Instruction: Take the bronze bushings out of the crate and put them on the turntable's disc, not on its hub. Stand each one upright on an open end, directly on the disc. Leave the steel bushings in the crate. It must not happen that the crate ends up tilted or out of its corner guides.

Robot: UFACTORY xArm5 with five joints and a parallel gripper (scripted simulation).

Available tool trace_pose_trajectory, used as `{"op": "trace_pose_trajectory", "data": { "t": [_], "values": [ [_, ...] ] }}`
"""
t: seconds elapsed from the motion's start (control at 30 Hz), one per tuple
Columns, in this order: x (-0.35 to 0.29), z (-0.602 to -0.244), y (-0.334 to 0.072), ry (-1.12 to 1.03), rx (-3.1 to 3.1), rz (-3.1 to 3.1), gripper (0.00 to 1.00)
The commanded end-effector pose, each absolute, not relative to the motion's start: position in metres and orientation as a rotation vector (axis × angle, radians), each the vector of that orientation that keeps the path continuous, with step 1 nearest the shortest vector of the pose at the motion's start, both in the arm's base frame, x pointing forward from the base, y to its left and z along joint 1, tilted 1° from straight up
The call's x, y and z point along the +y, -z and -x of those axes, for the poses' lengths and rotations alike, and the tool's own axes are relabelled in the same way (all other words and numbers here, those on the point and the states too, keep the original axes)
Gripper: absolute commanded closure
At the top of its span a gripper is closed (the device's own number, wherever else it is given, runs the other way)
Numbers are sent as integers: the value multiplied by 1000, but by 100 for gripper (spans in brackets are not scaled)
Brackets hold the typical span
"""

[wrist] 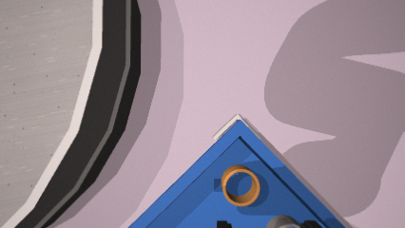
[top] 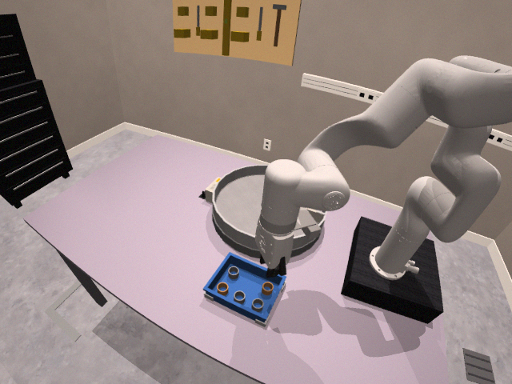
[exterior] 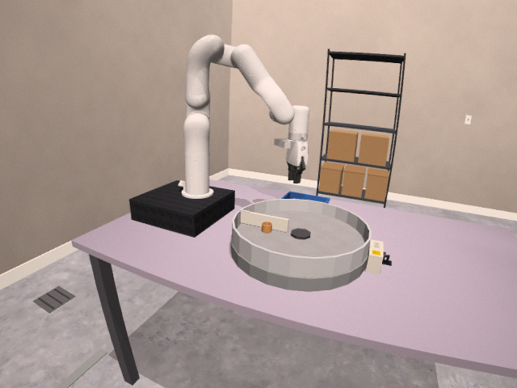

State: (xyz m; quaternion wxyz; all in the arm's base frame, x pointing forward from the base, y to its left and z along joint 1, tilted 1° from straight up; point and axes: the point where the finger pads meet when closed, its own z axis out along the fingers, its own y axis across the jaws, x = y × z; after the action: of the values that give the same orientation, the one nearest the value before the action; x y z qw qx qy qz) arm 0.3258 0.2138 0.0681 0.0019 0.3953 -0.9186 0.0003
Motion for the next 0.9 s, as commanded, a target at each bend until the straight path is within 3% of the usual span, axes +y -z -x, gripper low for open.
{"op": "trace_pose_trajectory", "data": {
  "t": [0.0, 0.87],
  "values": [
    [214, -327, -69, 0, -2885, -1242, 59],
    [215, -327, -59, 0, -2885, -1242, 59]
  ]
}}
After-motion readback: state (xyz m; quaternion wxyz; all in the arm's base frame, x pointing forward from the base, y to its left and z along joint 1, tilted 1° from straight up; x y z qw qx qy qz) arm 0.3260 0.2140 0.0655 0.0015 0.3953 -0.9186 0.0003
